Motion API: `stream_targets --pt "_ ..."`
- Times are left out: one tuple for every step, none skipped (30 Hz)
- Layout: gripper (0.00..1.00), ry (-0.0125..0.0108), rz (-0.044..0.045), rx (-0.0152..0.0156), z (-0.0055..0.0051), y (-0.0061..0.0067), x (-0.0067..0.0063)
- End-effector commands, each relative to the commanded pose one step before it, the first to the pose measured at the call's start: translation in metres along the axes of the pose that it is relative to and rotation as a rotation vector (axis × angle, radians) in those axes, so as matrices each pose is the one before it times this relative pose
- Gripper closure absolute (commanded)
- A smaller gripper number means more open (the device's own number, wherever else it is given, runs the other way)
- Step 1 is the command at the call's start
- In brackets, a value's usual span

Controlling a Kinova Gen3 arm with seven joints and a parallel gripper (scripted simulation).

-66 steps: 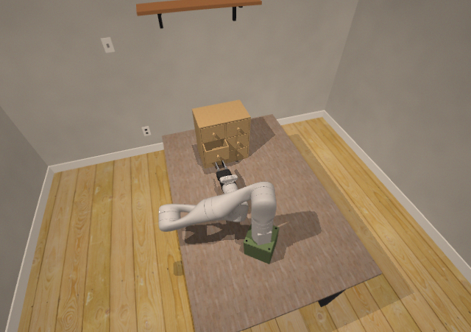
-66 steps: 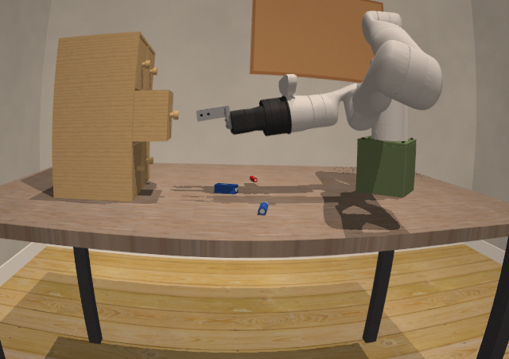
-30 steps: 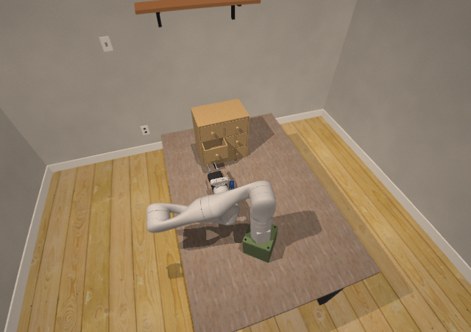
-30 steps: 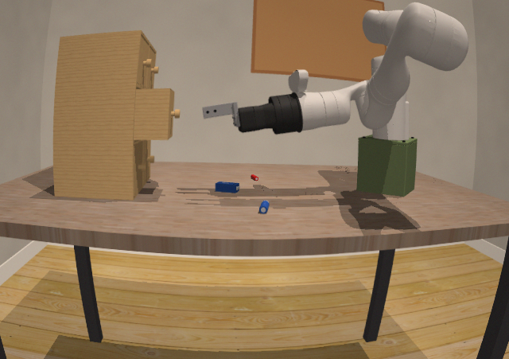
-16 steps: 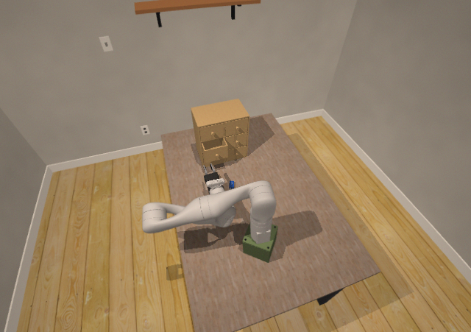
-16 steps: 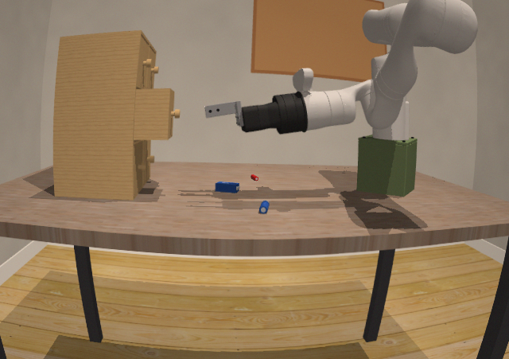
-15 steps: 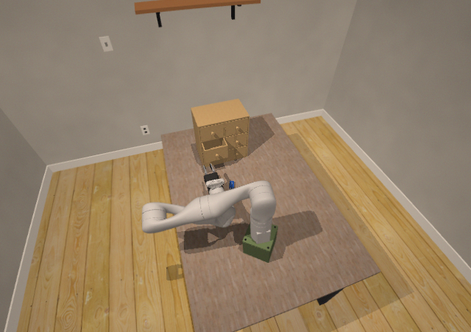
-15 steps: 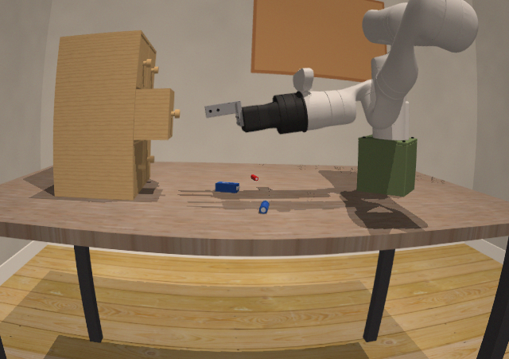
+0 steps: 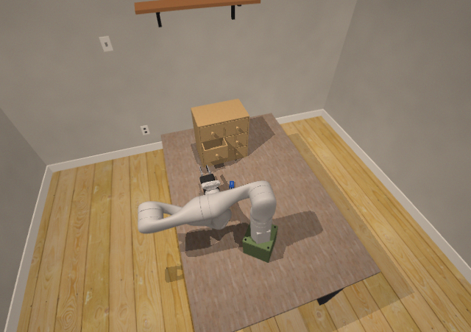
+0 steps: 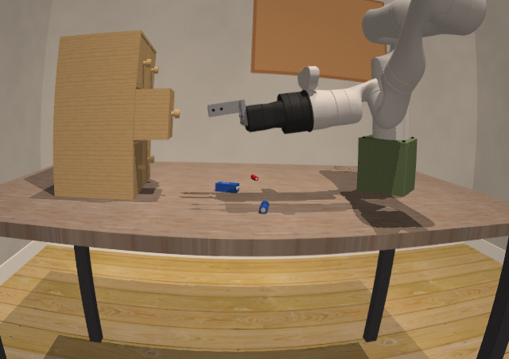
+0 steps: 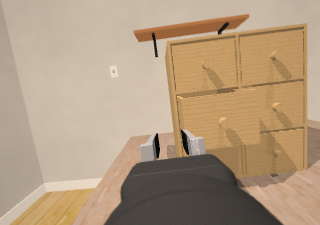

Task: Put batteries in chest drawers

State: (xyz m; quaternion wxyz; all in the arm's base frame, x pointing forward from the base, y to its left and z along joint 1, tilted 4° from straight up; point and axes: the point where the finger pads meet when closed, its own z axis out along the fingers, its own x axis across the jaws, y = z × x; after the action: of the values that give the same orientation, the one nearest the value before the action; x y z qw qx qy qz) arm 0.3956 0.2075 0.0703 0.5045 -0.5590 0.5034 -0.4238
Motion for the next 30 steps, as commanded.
stream_targets --pt "0.33 -0.00848 0.01453 0.00221 -0.00135 -0.00244 -0.00868" --pt "0.33 0.00000 0.00000 0.00004 -0.00059 -0.00013 -0.00271" --pt "0.33 0.00000 0.00000 0.00000 0.00000 0.00000 0.00000" --pt "0.33 0.00000 0.00000 0.00000 0.00000 0.00000 0.00000" --pt "0.33 0.00000 0.00000 -0.00001 -0.00060 -0.00012 -0.00272" --pt "0.33 0.00000 0.00000 0.00000 -0.00060 -0.00012 -0.00273" --pt "0.33 0.00000 0.00000 0.00002 -0.00060 -0.00013 -0.00273" --pt "0.33 0.00000 0.00000 0.00000 0.00000 0.00000 0.00000" --pt "0.33 0.00000 0.00001 -0.00005 -0.00061 -0.00012 -0.00274" --pt "0.33 0.00000 0.00000 0.00000 0.00000 0.00000 0.00000" --pt "0.33 0.00000 -0.00001 0.00005 -0.00059 -0.00014 -0.00273" --pt "0.33 0.00000 0.00001 -0.00006 -0.00061 -0.00011 -0.00274" --pt "0.33 0.00000 0.00000 0.00000 0.00000 0.00000 0.00000" --pt "0.33 0.00000 -0.00001 0.00005 -0.00059 -0.00014 -0.00272" --pt "0.33 0.00000 0.00000 -0.00002 -0.00060 -0.00012 -0.00273" --pt "0.33 0.00000 0.00000 0.00000 0.00000 0.00000 0.00000" --pt "0.33 0.00000 0.00000 0.00001 -0.00060 -0.00013 -0.00272" --pt "0.33 0.00000 0.00000 0.00000 0.00000 0.00000 0.00000" --pt "0.33 0.00000 0.00000 0.00001 -0.00059 -0.00013 -0.00271" --pt "0.33 0.00000 0.00000 0.00000 0.00000 0.00000 0.00000" --pt "0.33 0.00000 0.00000 0.00000 0.00000 0.00000 0.00000" --pt "0.33 0.00000 0.00001 -0.00004 -0.00060 -0.00012 -0.00270" --pt "0.33 0.00000 -0.00001 0.00005 -0.00058 -0.00013 -0.00268" --pt "0.33 0.00000 0.00001 -0.00007 -0.00060 -0.00011 -0.00268" --pt "0.33 0.00000 0.00000 0.00000 0.00000 0.00000 0.00000" --pt "0.33 0.00001 -0.00001 0.00007 -0.00057 -0.00014 -0.00265" --pt "0.33 0.00000 0.00001 -0.00004 -0.00059 -0.00011 -0.00265" --pt "0.33 0.00000 0.00000 0.00000 0.00000 0.00000 0.00000" --pt "0.33 0.00000 -0.00001 0.00004 -0.00057 -0.00013 -0.00262" --pt "0.33 0.00000 0.00000 -0.00002 -0.00057 -0.00012 -0.00261"
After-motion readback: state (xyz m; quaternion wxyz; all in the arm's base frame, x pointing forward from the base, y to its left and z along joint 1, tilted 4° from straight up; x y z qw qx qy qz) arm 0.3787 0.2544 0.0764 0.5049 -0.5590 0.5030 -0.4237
